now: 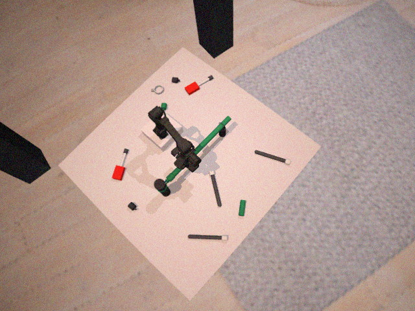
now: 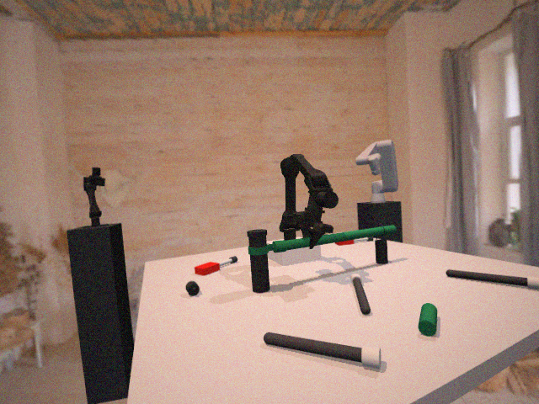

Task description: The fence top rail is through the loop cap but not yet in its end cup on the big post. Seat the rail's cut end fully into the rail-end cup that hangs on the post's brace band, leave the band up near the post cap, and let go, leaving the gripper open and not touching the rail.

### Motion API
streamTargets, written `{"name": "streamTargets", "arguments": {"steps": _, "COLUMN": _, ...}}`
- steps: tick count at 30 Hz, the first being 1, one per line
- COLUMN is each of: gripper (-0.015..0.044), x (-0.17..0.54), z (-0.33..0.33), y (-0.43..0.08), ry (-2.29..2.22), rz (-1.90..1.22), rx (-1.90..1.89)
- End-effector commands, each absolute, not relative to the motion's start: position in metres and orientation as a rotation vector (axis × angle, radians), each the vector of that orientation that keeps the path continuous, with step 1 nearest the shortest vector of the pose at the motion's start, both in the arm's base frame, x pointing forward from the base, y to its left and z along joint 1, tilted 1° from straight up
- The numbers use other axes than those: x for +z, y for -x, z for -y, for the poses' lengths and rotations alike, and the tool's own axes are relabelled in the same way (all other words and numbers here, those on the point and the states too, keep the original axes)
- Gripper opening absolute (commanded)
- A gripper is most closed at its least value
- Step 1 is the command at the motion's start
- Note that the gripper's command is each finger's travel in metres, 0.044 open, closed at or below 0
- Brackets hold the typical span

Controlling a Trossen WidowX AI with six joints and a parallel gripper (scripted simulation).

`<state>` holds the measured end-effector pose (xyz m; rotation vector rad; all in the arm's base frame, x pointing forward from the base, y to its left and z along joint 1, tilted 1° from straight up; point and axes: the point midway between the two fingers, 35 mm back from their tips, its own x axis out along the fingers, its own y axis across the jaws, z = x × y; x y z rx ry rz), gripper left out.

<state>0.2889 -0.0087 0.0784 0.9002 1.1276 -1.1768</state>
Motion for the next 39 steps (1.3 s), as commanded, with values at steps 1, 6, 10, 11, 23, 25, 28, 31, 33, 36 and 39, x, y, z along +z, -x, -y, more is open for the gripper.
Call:
{"name": "streamTargets", "arguments": {"steps": 1, "gripper": 0.0, "x": 0.0815, "z": 0.0134, "y": -0.2929, "ry": -0.897, "rz": -1.109, "rx": -1.176}}
{"name": "streamTargets", "arguments": {"steps": 6, "gripper": 0.0, "x": 0.0819, "z": 0.0153, "y": -0.2934, "ry": -0.897, "rz": -1.109, "rx": -1.176}}
{"name": "streamTargets", "arguments": {"steps": 10, "gripper": 0.0, "x": 0.0821, "z": 0.0168, "y": -0.2941, "ry": -0.897, "rz": -1.108, "rx": -1.176}}
{"name": "streamTargets", "arguments": {"steps": 11, "gripper": 0.0, "x": 0.0822, "z": 0.0172, "y": -0.2943, "ry": -0.897, "rz": -1.108, "rx": -1.176}}
{"name": "streamTargets", "arguments": {"steps": 23, "gripper": 0.0, "x": 0.0792, "z": 0.0159, "y": -0.2908, "ry": -0.898, "rz": -1.129, "rx": -1.177}}
{"name": "streamTargets", "arguments": {"steps": 25, "gripper": 0.0, "x": 0.0792, "z": 0.0159, "y": -0.2908, "ry": -0.898, "rz": -1.129, "rx": -1.177}}
{"name": "streamTargets", "arguments": {"steps": 28, "gripper": 0.0, "x": 0.0792, "z": 0.0159, "y": -0.2908, "ry": -0.898, "rz": -1.129, "rx": -1.177}}
{"name": "streamTargets", "arguments": {"steps": 31, "gripper": 0.0079, "x": 0.0792, "z": 0.0159, "y": -0.2908, "ry": -0.898, "rz": -1.129, "rx": -1.177}}
{"name": "streamTargets", "arguments": {"steps": 33, "gripper": 0.0131, "x": 0.0792, "z": 0.0159, "y": -0.2908, "ry": -0.898, "rz": -1.129, "rx": -1.177}}
{"name": "streamTargets", "arguments": {"steps": 36, "gripper": 0.021, "x": 0.0792, "z": 0.0159, "y": -0.2908, "ry": -0.898, "rz": -1.129, "rx": -1.177}}
{"name": "streamTargets", "arguments": {"steps": 39, "gripper": 0.0289, "x": 0.0811, "z": 0.0139, "y": -0.2907, "ry": -0.898, "rz": -1.13, "rx": -1.177}}
